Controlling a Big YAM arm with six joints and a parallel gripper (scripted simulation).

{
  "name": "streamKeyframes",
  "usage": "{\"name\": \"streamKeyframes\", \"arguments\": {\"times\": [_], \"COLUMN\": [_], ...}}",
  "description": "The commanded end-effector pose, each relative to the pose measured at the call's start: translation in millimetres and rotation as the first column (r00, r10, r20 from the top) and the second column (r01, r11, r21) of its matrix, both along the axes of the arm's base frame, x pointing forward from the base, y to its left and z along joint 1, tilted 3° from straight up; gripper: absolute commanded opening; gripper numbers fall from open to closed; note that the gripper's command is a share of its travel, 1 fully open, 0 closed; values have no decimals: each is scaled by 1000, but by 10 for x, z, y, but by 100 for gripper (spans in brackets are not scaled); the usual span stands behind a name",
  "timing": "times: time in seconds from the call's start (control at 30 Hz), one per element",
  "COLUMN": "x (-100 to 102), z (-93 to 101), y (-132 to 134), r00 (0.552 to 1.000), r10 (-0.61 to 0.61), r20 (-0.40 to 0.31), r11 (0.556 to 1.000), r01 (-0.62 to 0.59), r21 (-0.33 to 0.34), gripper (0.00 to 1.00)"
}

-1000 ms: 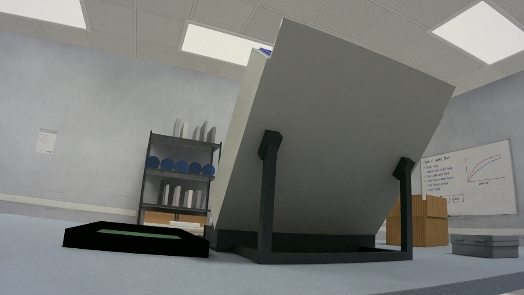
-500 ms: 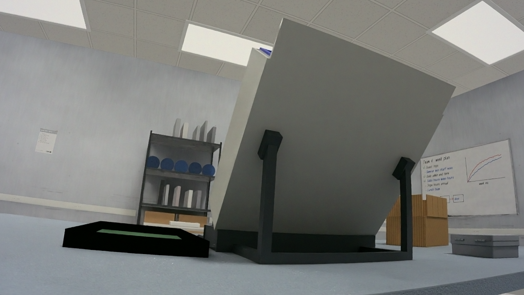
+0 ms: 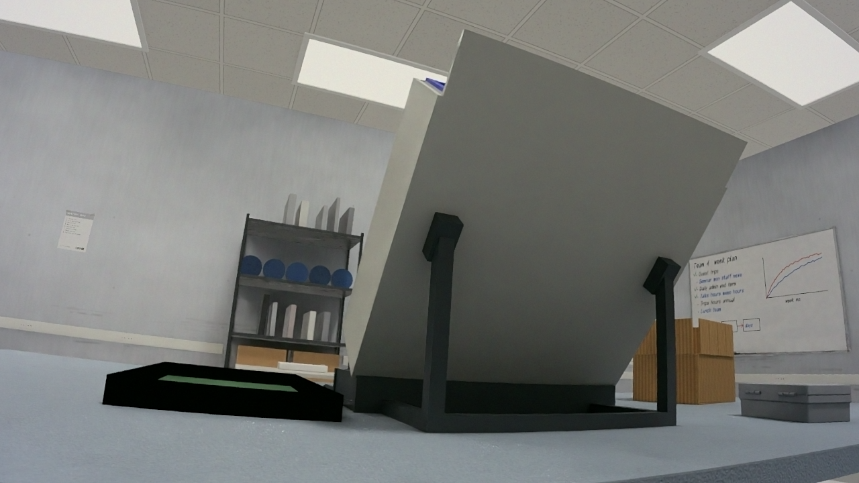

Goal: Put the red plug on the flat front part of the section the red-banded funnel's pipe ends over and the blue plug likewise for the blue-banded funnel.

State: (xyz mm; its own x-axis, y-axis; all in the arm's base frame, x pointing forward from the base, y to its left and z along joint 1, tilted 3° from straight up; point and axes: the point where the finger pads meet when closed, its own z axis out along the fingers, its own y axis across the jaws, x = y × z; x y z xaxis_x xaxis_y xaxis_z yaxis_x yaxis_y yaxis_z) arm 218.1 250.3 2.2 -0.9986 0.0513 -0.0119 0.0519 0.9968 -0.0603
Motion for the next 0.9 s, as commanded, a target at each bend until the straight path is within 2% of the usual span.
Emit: {"name": "streamKeyframes", "arguments": {"times": [0.0,0.4,0.87], "x": [41,-7,-4], "z": [265,1192,1192], "y": [65,77,78], "r00": [1000,1000,999], "r10": [-1,-1,-4], "r20": [17,17,37], "r11": [1000,1000,999], "r01": [1,1,3], "r21": [19,19,46], "gripper": [0,0,0]}}
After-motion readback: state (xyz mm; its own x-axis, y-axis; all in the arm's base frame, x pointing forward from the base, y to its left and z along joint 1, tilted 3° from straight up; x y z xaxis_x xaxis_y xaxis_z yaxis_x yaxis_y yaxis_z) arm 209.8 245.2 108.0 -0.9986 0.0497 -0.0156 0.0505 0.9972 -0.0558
